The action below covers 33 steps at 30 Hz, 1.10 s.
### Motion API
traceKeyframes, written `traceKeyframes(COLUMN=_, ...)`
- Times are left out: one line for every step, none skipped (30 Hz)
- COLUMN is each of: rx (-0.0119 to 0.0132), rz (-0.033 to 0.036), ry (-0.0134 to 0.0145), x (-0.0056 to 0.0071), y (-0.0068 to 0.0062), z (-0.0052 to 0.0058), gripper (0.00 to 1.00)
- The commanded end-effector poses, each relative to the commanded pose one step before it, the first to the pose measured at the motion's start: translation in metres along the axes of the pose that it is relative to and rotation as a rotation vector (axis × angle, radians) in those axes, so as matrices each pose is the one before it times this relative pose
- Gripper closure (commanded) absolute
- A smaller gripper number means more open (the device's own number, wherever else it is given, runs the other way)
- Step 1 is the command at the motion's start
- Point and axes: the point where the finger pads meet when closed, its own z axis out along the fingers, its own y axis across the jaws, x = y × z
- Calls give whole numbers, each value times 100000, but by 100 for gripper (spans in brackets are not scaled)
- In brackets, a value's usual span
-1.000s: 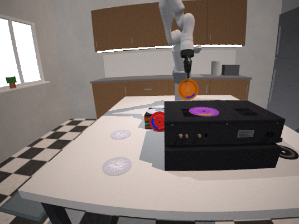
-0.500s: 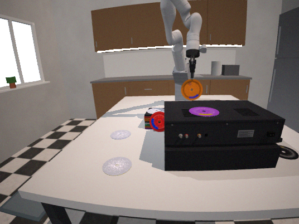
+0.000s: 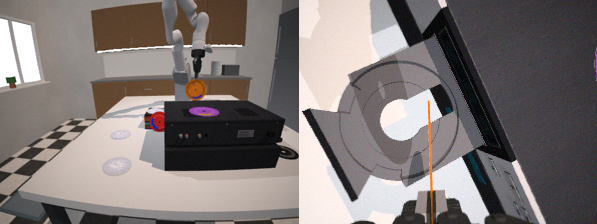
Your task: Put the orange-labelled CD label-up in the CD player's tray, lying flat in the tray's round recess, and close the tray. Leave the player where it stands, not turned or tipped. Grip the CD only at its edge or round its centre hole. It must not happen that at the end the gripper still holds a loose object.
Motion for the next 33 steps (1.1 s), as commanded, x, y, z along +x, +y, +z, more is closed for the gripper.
traceKeyframes(rx=195, rz=3750, ry=-679, x=815, y=-274, z=60, gripper=89)
traceKeyframes(rx=1, rz=1449, ry=-318, x=145, y=-33, z=-6, gripper=89)
traceKeyframes(rx=-1, rz=1451, ry=-308, x=146, y=-28, z=-3, gripper=89)
traceKeyframes(rx=0, rz=1419, ry=-306, x=142, y=-32, z=-5, gripper=89)
traceKeyframes(rx=1, rz=1387, ry=-303, x=137, y=-37, z=-7, gripper=89)
traceKeyframes(rx=0, rz=1375, ry=-296, x=137, y=-35, z=-6, gripper=89)
traceKeyframes(rx=0, rz=1355, ry=-290, x=134, y=-35, z=-6, gripper=89)
traceKeyframes(rx=0, rz=1322, ry=-287, x=130, y=-39, z=-7, gripper=89)
traceKeyframes(rx=0, rz=1288, ry=-283, x=125, y=-42, z=-8, gripper=89)
traceKeyframes(rx=0, rz=1284, ry=-272, x=127, y=-37, z=-6, gripper=89)
traceKeyframes(rx=0, rz=1251, ry=-268, x=122, y=-40, z=-7, gripper=89)
traceKeyframes(rx=0, rz=1217, ry=-265, x=117, y=-42, z=-8, gripper=89)
traceKeyframes(rx=0, rz=0, ry=0, x=0, y=0, z=0, gripper=89)
traceKeyframes(rx=0, rz=0, ry=0, x=0, y=0, z=0, gripper=89)
traceKeyframes(rx=0, rz=1185, ry=-260, x=113, y=-44, z=-9, gripper=89)
traceKeyframes(rx=0, rz=1176, ry=-249, x=114, y=-40, z=-7, gripper=89)
traceKeyframes(rx=0, rz=1141, ry=-245, x=109, y=-41, z=-7, gripper=89)
traceKeyframes(rx=0, rz=1107, ry=-240, x=105, y=-43, z=-8, gripper=89)
traceKeyframes(rx=0, rz=1072, ry=-235, x=100, y=-44, z=-9, gripper=89)
traceKeyframes(rx=0, rz=1055, ry=-226, x=100, y=-41, z=-7, gripper=89)
traceKeyframes(rx=0, rz=1026, ry=-219, x=97, y=-41, z=-7, gripper=89)
traceKeyframes(rx=0, rz=992, ry=-214, x=92, y=-42, z=-8, gripper=89)
traceKeyframes(rx=0, rz=957, ry=-208, x=88, y=-42, z=-8, gripper=89)
traceKeyframes(rx=0, rz=923, ry=-203, x=84, y=-43, z=-8, gripper=89)
traceKeyframes(rx=0, rz=904, ry=-193, x=84, y=-39, z=-7, gripper=89)
traceKeyframes(rx=0, rz=873, ry=-186, x=81, y=-39, z=-7, gripper=89)
traceKeyframes(rx=0, rz=839, ry=-180, x=77, y=-39, z=-7, gripper=89)
traceKeyframes(rx=0, rz=805, ry=-174, x=73, y=-38, z=-7, gripper=89)
traceKeyframes(rx=0, rz=772, ry=-168, x=69, y=-38, z=-7, gripper=89)
traceKeyframes(rx=0, rz=0, ry=0, x=0, y=0, z=0, gripper=89)
traceKeyframes(rx=0, rz=0, ry=0, x=0, y=0, z=0, gripper=89)
traceKeyframes(rx=-1, rz=738, ry=-162, x=65, y=-38, z=-7, gripper=89)
traceKeyframes(rx=0, rz=718, ry=-153, x=65, y=-34, z=-6, gripper=89)
